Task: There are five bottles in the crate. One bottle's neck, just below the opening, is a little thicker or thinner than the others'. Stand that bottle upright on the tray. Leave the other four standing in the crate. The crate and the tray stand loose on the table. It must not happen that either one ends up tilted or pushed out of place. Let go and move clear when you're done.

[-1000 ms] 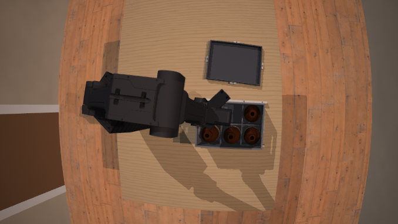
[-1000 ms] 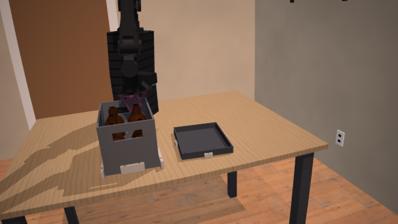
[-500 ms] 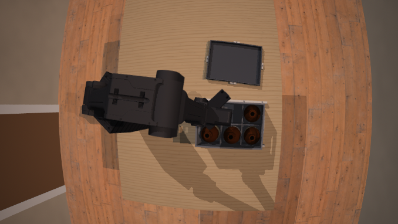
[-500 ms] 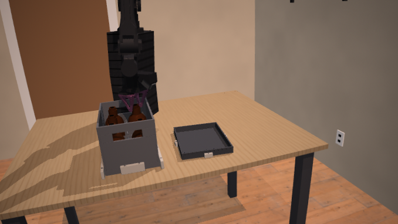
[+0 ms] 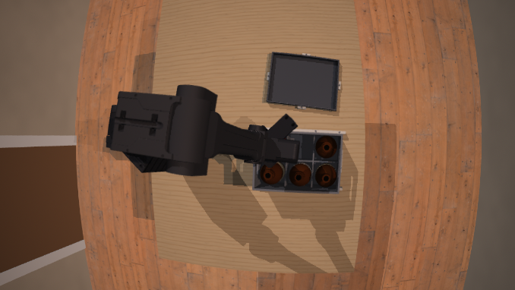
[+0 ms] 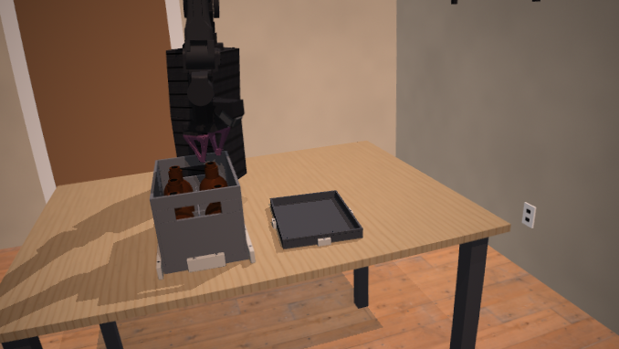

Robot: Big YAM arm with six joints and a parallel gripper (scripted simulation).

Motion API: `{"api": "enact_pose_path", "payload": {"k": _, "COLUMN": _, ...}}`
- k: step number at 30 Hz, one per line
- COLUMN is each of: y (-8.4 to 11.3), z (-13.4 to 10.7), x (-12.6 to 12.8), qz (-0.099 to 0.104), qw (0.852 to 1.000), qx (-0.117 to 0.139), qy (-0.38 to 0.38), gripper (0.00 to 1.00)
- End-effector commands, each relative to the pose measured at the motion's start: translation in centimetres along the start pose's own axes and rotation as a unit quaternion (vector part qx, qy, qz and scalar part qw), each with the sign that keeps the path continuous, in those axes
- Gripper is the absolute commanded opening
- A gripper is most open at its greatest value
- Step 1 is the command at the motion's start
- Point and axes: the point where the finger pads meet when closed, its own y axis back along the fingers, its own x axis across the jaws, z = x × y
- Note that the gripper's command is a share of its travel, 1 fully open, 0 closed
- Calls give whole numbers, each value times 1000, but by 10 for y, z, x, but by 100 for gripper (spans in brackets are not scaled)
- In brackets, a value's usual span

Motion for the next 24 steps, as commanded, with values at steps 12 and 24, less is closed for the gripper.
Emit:
{"api": "enact_pose_path", "payload": {"k": 12, "y": 45, "z": -2, "x": -4, "qz": -2, "qw": 1000, "qx": -2, "qy": 1, "gripper": 61}}
{"api": "enact_pose_path", "payload": {"k": 24, "y": 52, "z": -5, "x": 0, "qz": 5, "qw": 1000, "qx": 4, "qy": 0, "gripper": 61}}
